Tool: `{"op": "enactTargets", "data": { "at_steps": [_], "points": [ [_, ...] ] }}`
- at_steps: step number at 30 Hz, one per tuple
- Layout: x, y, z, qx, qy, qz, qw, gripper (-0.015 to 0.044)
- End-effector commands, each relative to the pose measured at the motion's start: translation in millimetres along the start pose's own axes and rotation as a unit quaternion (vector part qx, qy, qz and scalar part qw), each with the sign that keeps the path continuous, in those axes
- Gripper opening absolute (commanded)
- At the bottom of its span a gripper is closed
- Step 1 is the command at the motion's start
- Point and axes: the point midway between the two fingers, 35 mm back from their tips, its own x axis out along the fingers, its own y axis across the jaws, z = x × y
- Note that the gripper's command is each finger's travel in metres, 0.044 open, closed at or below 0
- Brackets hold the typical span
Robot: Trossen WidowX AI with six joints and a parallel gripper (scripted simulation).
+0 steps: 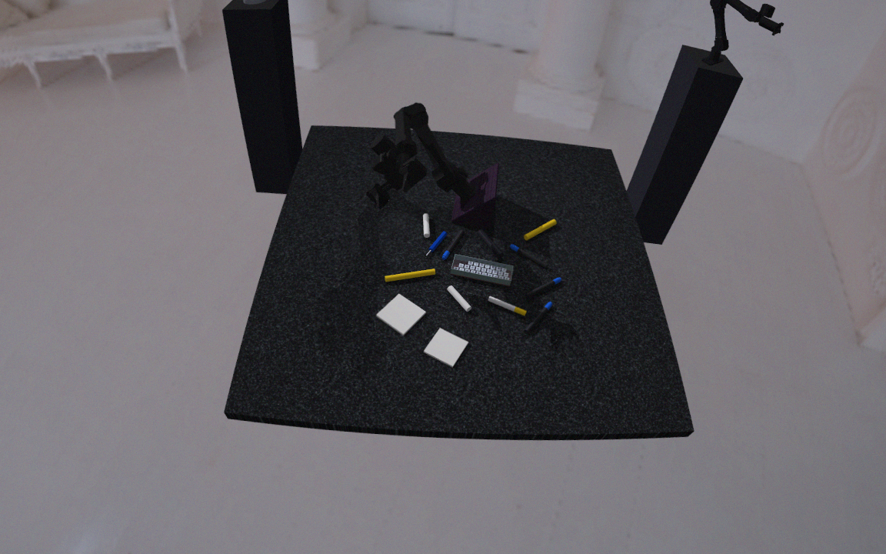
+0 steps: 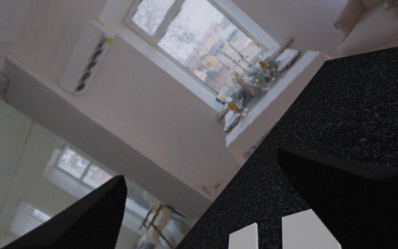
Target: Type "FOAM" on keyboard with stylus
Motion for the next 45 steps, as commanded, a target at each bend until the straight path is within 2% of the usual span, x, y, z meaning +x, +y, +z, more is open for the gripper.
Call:
{"op": "enactTargets", "data": {
  "at_steps": [1, 9, 12, 17, 24, 30, 37, 45],
  "points": [
    [2, 0, -2, 0.002, 0.005, 0.000, 1.000, 0.0414],
    [55, 26, -96, 0.073, 0.230, -0.023, 0.970, 0.0204],
    [63, 43, -141, 0.093, 0.314, -0.029, 0.944, 0.0125],
    [66, 56, -185, 0.094, 0.399, -0.056, 0.911, 0.0000],
    [55, 77, -272, 0.039, 0.548, -0.148, 0.822, 0.0000],
    [28, 88, -334, -0.055, 0.630, -0.232, 0.740, 0.0000],
    [-5, 93, -387, -0.199, 0.663, -0.312, 0.650, 0.0000],
    [-8, 93, -392, -0.215, 0.664, -0.318, 0.642, 0.0000]
  ]
}}
